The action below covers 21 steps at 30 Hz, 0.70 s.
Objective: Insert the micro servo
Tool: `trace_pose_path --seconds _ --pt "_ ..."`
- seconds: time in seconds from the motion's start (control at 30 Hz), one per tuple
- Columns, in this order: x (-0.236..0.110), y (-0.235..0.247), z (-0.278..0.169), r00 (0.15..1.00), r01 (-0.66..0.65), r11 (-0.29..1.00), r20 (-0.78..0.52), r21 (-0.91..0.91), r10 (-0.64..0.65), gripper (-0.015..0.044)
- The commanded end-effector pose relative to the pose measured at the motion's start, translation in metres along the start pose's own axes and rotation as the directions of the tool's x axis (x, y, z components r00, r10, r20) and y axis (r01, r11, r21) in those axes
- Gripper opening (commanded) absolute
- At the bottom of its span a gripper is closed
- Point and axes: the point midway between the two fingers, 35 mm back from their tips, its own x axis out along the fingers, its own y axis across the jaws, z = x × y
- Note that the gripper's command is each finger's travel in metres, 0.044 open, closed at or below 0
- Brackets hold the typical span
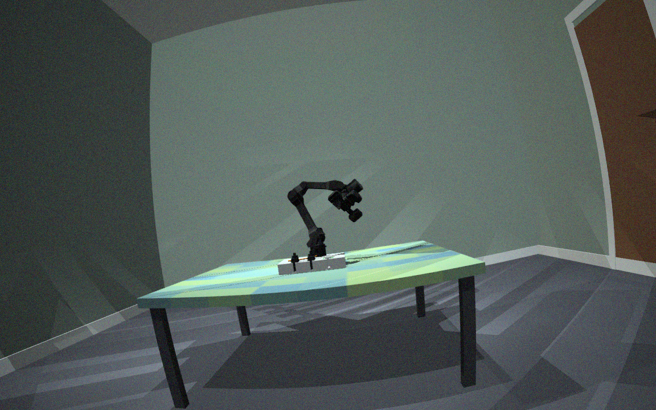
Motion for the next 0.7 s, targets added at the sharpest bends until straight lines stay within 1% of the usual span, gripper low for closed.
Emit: trace_pose_path --seconds 0.0,0.33,0.67 --pt "0.012 -0.006 -0.008 0.997 -0.024 0.998 -0.078 0.066 0.029 0.0440" --pt "0.036 -0.018 -0.037 0.959 -0.045 0.973 -0.261 0.228 0.105 0.0440" --pt "0.053 -0.029 -0.068 0.883 -0.019 0.909 -0.420 0.417 0.211 0.0440"
